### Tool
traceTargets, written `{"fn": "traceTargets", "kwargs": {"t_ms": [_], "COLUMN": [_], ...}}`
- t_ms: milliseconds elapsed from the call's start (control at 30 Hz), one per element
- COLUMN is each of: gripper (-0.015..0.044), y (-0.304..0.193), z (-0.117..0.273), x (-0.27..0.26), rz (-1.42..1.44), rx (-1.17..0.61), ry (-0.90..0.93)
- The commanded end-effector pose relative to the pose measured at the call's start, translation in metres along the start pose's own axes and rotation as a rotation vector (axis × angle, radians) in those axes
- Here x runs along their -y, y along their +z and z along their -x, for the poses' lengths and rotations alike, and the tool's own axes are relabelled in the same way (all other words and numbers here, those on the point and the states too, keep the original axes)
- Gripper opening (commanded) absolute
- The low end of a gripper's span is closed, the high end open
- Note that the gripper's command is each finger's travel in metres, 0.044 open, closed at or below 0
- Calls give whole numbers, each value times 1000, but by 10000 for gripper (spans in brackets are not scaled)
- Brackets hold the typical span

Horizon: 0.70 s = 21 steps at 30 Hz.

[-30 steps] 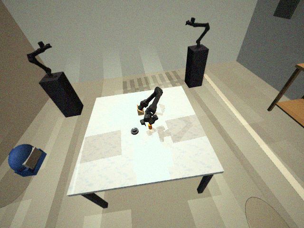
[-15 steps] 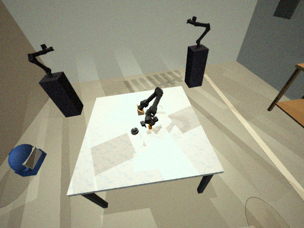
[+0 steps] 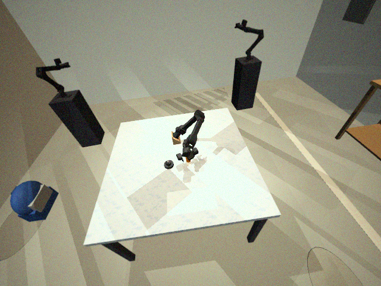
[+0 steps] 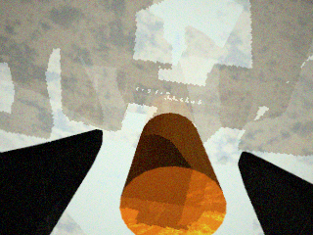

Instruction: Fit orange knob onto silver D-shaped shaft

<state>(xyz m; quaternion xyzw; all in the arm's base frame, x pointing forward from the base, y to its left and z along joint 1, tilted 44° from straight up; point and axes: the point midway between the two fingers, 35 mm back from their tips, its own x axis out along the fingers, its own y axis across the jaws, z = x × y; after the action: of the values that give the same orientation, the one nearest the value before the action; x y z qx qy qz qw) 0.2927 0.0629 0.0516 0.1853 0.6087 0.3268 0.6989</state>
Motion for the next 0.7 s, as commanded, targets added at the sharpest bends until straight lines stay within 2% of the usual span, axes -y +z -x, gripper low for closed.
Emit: {"fn": "traceTargets", "kwargs": {"t_ms": [0,267,500,667], "gripper": [414,204,157,26], "y": [-1,-1,-1,1], "z": [-3,-3,-3,4], "x": [0,0,0,1], "rz": [-6,-6,-6,-7], "rx": [0,0,0,0], "ry": [6,6,6,3]}}
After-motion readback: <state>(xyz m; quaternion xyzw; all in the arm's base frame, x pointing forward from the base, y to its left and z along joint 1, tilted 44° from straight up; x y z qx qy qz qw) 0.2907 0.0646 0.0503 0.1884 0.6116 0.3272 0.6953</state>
